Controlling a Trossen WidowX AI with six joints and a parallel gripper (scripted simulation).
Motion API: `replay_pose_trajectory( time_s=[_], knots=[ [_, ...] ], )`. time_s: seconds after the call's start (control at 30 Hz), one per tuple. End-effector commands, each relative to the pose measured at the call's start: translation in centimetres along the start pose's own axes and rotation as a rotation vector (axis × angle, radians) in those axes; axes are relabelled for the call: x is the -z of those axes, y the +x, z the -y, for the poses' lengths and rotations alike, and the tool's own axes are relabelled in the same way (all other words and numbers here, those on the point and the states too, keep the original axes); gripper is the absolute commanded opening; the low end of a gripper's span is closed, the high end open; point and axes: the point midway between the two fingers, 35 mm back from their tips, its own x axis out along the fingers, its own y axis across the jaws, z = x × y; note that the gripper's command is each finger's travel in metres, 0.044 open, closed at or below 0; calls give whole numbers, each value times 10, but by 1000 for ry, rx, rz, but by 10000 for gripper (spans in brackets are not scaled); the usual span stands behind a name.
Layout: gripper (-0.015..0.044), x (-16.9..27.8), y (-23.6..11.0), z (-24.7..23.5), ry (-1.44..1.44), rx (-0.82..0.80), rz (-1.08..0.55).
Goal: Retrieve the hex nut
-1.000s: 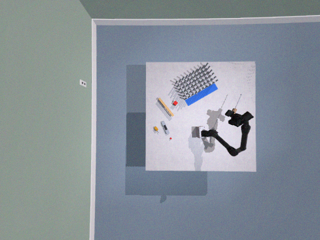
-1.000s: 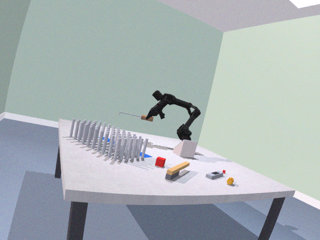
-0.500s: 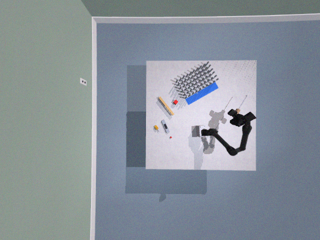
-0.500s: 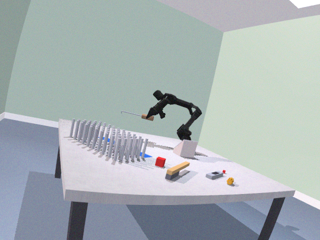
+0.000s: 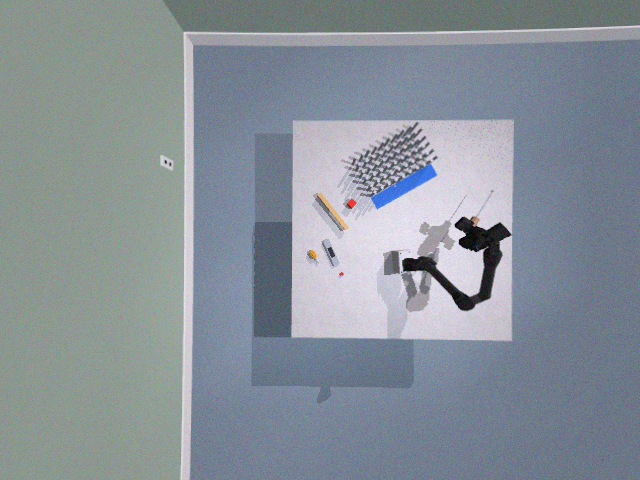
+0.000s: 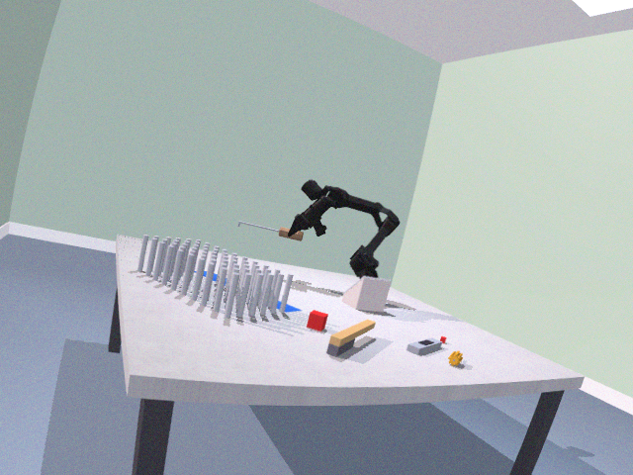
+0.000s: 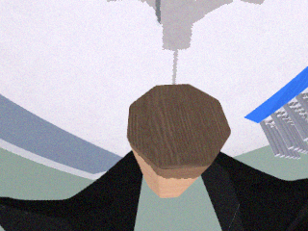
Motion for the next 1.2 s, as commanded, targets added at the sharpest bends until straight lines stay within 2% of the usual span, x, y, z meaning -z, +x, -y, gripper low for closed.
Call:
replay_pose_trajectory(
  time_s=[0.0,1.17],
  knots=[
    [0,-1,3,2,-5,7,0],
    [0,-7,21,8,0,14,12]
  ],
)
